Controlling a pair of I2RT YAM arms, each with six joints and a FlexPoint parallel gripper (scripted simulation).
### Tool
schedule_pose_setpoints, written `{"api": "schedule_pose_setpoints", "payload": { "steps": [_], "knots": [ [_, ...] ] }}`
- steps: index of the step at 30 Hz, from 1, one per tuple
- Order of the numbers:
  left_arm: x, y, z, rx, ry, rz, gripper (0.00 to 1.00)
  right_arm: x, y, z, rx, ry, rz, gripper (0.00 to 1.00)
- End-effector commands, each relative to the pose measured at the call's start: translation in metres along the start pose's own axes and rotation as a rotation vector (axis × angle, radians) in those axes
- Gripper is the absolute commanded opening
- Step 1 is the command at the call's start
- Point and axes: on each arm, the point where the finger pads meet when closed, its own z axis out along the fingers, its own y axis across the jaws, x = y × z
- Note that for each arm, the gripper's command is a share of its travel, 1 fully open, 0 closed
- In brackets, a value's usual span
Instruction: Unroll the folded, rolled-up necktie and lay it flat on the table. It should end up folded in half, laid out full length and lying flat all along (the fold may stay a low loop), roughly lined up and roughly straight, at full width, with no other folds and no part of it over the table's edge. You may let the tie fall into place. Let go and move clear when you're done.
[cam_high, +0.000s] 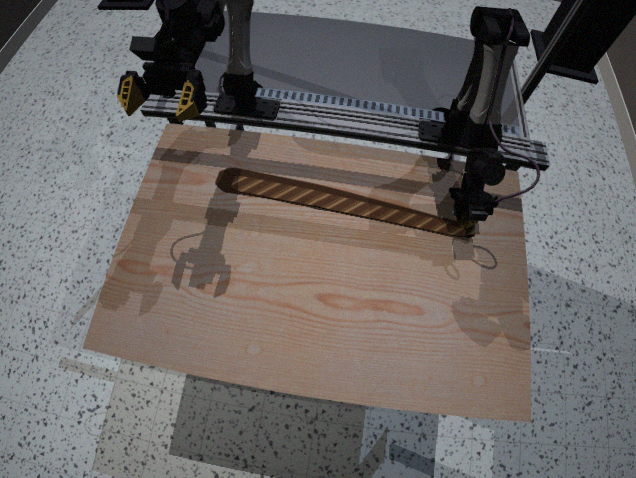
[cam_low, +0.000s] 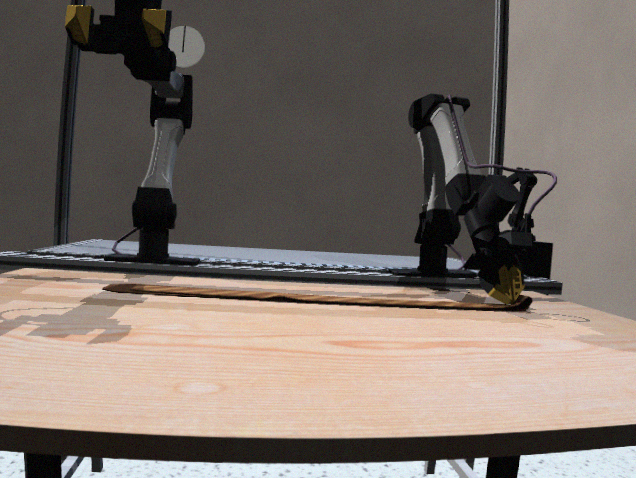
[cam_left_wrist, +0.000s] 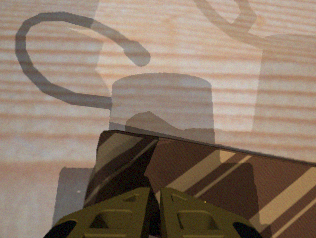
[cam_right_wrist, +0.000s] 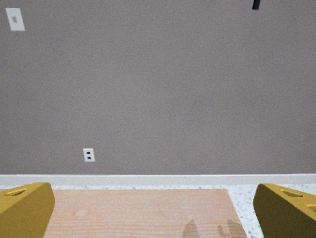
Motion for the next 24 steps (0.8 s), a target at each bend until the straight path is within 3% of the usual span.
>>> {"api": "schedule_pose_setpoints", "payload": {
  "steps": [1,24],
  "knots": [
    [0.01,0.0002,0.0013,-0.001,0.024,-0.007,0.07,-0.0058,-0.0007,0.0017,-0.002,-0.008,0.008,1.0],
    [0.0048,0.0002,-0.0045,-0.001,0.024,-0.007,0.07,-0.0058,-0.0007,0.0017,-0.002,-0.008,0.008,1.0]
  ]
}}
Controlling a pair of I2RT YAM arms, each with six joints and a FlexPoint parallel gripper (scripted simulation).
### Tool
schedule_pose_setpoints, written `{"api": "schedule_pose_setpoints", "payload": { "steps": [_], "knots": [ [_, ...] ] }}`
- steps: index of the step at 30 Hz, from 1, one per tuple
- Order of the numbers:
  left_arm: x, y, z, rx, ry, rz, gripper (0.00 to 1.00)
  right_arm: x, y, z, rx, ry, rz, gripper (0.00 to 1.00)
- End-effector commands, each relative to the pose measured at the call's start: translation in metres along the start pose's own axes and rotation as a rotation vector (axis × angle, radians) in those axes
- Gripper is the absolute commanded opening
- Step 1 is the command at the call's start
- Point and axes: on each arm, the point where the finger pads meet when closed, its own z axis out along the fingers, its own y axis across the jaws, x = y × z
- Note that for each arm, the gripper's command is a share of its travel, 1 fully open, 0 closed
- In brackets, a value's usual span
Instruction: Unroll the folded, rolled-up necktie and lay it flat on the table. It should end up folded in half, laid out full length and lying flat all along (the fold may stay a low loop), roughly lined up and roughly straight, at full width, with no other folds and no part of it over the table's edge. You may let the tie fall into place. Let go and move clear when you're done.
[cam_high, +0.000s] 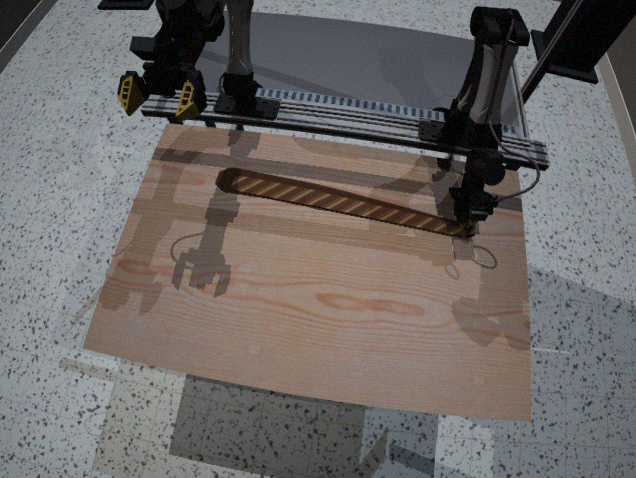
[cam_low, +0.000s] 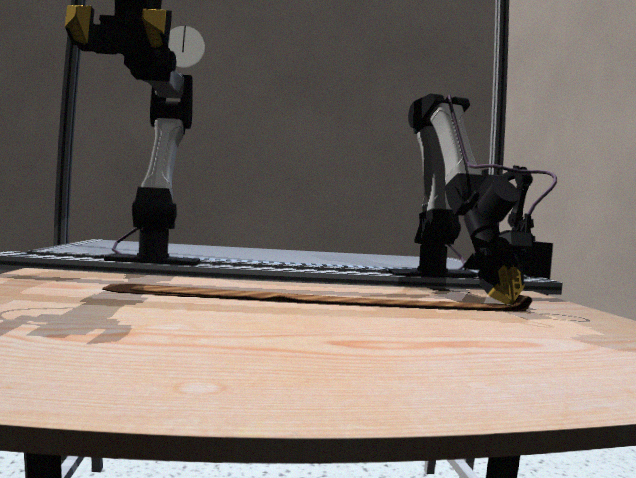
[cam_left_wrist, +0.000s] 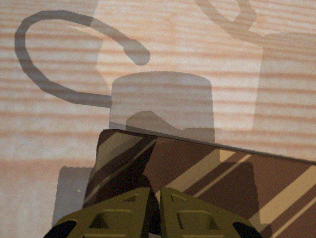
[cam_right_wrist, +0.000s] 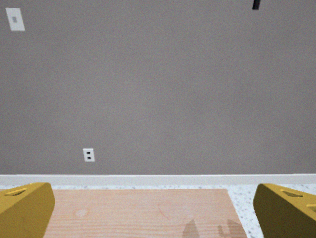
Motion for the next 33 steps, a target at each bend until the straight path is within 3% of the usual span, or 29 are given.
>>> {"api": "schedule_pose_setpoints", "payload": {
  "steps": [1,8,33],
  "knots": [
    [0.002,0.0,-0.006,-0.001,0.02,-0.007,0.07,-0.006,-0.001,0.002,-0.002,-0.008,0.008,1.0],
    [-0.008,0.0,-0.018,-0.001,0.02,-0.007,0.07,-0.006,-0.001,0.002,-0.002,-0.008,0.008,1.0],
    [-0.014,0.016,-0.023,-0.034,0.02,-0.046,0.07,-0.006,-0.001,0.002,-0.002,-0.008,0.008,1.0]
  ]
}}
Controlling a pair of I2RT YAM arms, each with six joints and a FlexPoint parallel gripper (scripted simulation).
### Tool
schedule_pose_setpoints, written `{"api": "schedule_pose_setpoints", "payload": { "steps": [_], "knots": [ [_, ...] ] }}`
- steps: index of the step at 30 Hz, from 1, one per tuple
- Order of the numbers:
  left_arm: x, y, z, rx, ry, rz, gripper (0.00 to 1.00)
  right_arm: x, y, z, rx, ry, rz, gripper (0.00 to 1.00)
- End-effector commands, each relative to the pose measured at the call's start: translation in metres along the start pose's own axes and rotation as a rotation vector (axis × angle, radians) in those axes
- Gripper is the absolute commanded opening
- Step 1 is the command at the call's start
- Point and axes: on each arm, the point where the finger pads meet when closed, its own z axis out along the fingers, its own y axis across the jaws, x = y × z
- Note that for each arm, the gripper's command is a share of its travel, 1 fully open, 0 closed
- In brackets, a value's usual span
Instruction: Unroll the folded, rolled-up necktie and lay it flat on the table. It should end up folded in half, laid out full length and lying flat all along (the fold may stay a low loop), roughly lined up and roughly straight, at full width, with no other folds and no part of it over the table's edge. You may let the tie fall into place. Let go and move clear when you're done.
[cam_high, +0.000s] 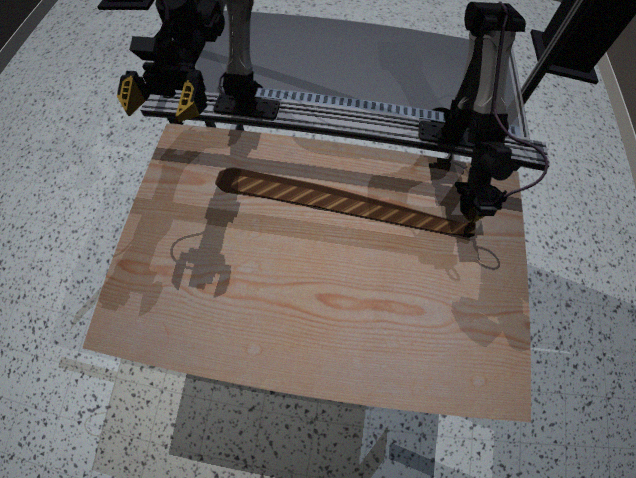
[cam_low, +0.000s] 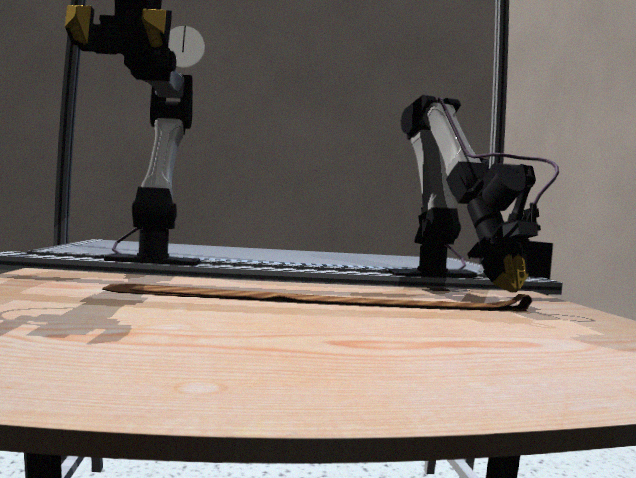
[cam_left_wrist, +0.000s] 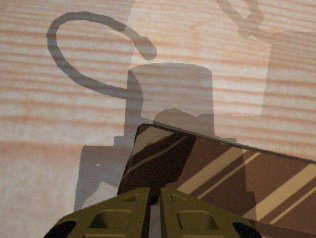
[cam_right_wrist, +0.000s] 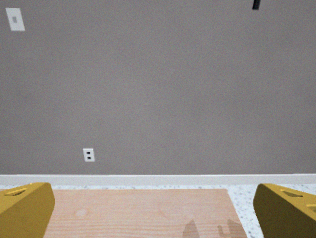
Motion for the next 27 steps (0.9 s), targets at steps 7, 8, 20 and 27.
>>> {"api": "schedule_pose_setpoints", "payload": {
  "steps": [7,8,20,27],
  "knots": [
    [-0.004,0.003,-0.001,-0.003,-0.011,-0.007,0.07,-0.006,-0.001,0.002,-0.002,-0.008,0.008,1.0],
    [-0.003,0.003,0.0,-0.003,-0.011,-0.007,0.07,-0.006,-0.001,0.002,-0.002,-0.008,0.008,1.0],
    [0.007,0.003,0.012,-0.003,-0.011,-0.007,0.07,-0.006,-0.001,0.002,-0.002,-0.008,0.008,1.0],
    [0.012,0.003,0.019,-0.003,-0.011,-0.007,0.07,-0.006,-0.001,0.002,-0.002,-0.008,0.008,1.0]
  ]
}}
